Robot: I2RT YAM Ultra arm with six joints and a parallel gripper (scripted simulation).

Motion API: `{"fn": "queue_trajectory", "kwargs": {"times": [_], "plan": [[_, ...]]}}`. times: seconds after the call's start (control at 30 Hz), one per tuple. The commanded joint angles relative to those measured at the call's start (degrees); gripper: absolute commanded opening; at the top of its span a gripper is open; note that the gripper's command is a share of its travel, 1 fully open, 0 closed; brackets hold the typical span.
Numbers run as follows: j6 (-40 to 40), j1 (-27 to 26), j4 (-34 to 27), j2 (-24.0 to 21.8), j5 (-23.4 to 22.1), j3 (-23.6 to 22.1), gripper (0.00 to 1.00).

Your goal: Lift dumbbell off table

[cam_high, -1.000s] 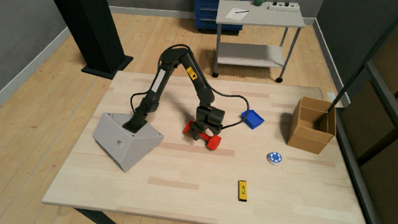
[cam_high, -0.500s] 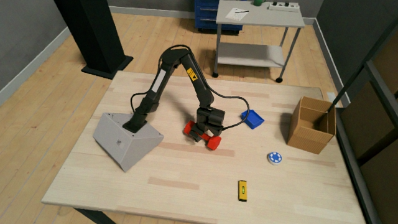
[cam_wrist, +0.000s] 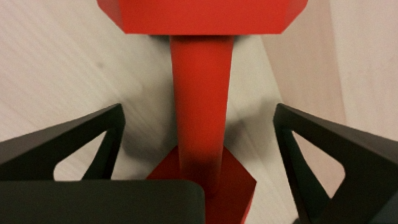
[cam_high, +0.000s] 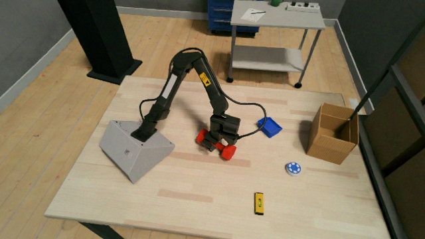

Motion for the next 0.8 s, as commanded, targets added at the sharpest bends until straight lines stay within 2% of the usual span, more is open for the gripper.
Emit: {"fn": "queue_trajectory", "kwargs": {"times": [0.0, 0.63, 0.67, 0.77], "plan": [[0.5, -0.9, 0.8, 0.4, 0.7, -0.6, 1.00], [0.5, -0.9, 0.8, 0.4, 0.7, -0.6, 1.00], [0.5, -0.9, 0.8, 0.4, 0.7, -0.6, 0.00], [0.5, -0.9, 0.8, 0.4, 0.7, -0.6, 0.00]]}}
